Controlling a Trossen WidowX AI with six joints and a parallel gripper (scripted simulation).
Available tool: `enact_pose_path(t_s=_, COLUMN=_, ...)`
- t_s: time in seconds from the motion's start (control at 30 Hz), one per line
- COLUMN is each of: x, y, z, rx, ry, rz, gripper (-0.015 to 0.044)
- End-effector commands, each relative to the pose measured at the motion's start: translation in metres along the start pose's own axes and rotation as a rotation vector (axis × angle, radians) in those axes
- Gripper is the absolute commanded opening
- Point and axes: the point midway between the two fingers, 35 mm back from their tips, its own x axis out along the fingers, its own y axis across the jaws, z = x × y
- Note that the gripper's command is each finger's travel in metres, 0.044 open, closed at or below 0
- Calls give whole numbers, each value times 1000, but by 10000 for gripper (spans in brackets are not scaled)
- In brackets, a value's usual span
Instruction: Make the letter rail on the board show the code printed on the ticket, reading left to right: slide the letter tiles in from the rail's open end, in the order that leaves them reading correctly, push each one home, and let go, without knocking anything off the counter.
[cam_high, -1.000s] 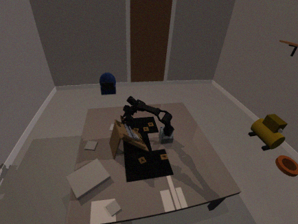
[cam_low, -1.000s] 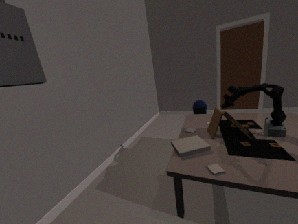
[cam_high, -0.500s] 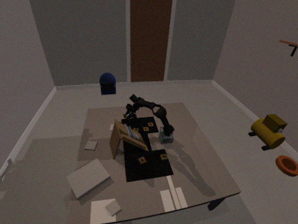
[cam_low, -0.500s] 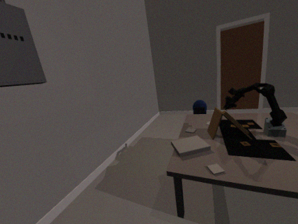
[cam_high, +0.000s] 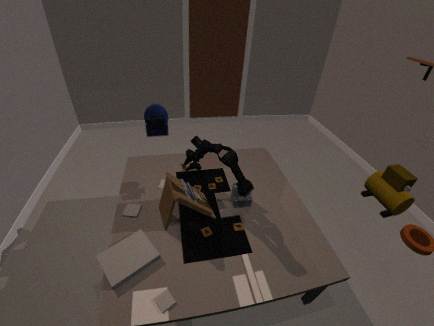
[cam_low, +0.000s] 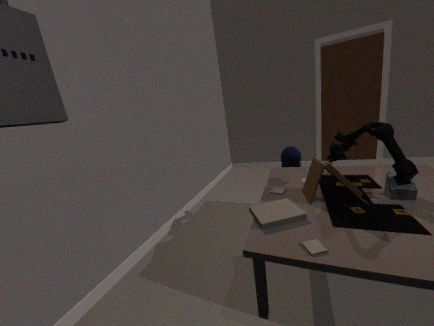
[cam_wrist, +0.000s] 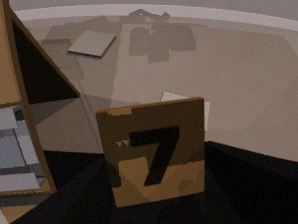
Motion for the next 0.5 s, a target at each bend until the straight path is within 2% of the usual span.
enact_pose_path(t_s=0.0, x=19, y=1, z=-2, rx=2, ry=2, rz=12, gripper=0)
enact_pose_path(t_s=0.2, x=43, y=4, z=-2, rx=3, ry=-2, rz=16, gripper=0)
enact_pose_path(t_s=0.47, x=43, y=4, z=-1, rx=3, ry=-3, rz=16, gripper=0)
